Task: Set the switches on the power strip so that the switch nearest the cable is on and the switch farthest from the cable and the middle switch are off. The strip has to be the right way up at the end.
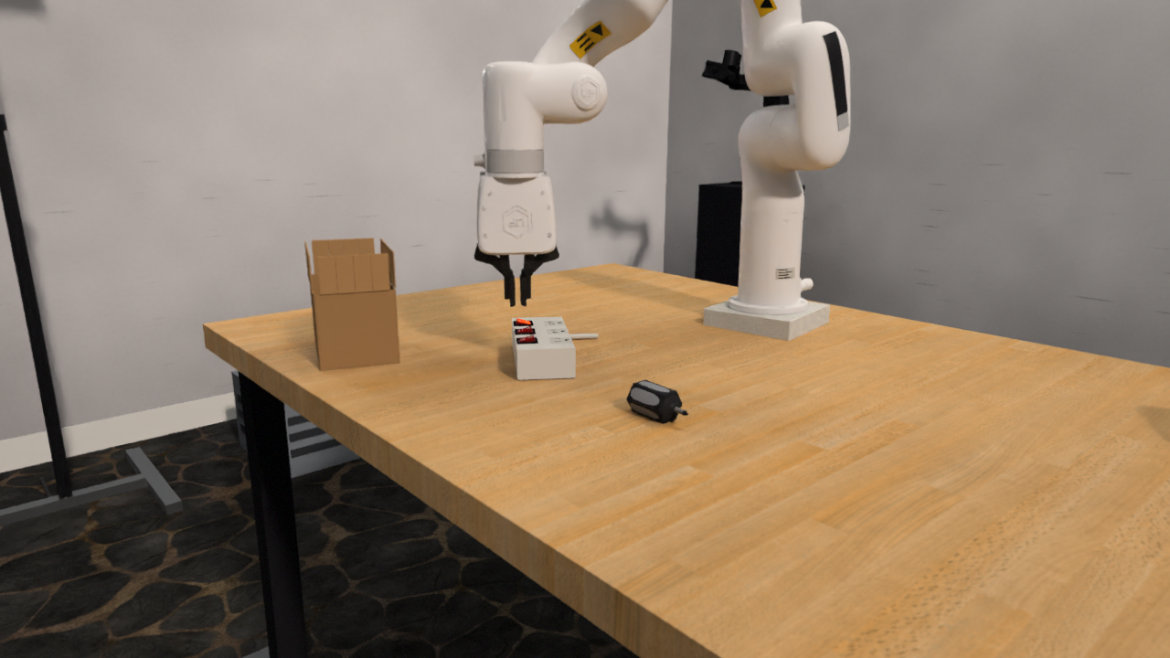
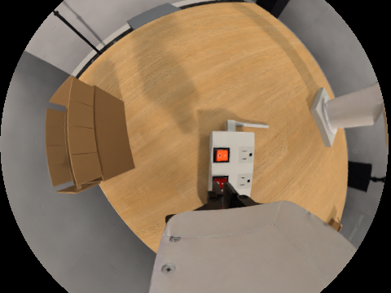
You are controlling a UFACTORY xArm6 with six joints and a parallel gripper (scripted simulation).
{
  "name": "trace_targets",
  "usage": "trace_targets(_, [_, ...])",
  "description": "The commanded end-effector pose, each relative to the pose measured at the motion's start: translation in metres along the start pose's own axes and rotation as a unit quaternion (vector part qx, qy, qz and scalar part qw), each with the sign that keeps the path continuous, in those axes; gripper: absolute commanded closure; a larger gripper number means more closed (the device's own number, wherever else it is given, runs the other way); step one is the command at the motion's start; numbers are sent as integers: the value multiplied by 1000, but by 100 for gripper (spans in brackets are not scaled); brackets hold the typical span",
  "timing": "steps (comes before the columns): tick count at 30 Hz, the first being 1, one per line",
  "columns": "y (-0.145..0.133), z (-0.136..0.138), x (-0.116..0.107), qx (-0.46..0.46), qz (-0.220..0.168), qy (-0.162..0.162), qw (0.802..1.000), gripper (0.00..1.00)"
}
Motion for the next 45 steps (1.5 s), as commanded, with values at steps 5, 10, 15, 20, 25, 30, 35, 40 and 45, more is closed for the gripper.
trace_targets(5, [0,-1,-7,0,0,2,1000,0])
trace_targets(10, [0,-1,-27,0,0,2,1000,0])
trace_targets(15, [0,-1,-45,0,0,2,1000,0])
trace_targets(20, [0,-1,-74,0,0,2,1000,0])
trace_targets(25, [0,-1,-94,0,0,2,1000,0])
trace_targets(30, [0,-1,-99,0,0,2,1000,0])
trace_targets(35, [0,-1,-100,0,0,2,1000,0])
trace_targets(40, [0,-1,-100,0,0,2,1000,0])
trace_targets(45, [0,-1,-100,0,0,2,1000,0])
Point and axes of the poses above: the point where the finger pads meet when closed, its own x axis out along the fingers, its own z axis across the jaws, y = z × x, the point moved 10 cm from there along -x, back along the fingers, and after that the axes turned 14 degrees about -x, right-handed, at the moved point
